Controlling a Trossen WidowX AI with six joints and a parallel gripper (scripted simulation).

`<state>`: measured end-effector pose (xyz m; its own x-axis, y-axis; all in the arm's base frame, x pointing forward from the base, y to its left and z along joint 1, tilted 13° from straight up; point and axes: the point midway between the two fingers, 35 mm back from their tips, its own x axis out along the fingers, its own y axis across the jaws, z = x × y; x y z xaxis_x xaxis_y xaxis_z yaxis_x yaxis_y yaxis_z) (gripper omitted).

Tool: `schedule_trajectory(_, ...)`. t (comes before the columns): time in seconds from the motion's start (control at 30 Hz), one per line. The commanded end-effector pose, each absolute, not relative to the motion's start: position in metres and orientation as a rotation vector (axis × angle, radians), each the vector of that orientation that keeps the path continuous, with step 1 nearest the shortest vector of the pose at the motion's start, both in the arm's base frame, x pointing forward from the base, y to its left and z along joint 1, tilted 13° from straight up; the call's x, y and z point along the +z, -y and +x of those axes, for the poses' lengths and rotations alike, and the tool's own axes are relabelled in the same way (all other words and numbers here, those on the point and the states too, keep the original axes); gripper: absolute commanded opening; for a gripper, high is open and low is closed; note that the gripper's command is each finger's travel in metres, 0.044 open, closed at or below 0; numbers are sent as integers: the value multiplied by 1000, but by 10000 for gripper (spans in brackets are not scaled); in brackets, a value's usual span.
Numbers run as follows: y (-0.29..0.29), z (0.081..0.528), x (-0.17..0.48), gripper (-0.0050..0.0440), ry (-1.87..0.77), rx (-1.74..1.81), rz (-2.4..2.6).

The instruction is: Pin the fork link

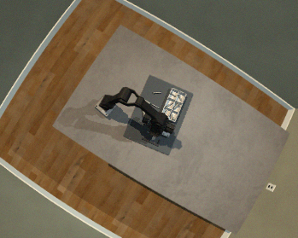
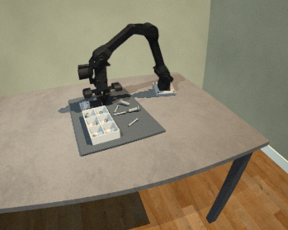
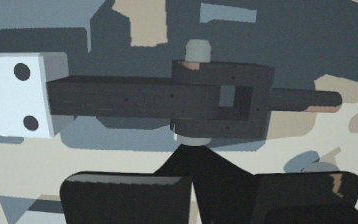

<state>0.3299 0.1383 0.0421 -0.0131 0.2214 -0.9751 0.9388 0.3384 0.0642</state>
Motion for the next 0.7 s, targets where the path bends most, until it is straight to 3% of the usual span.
schedule_trajectory(0.0,-138,330,46,-50,-1485,-805,1115)
schedule_trajectory(0.67,-133,331,42,-50,-1492,-812,1111)
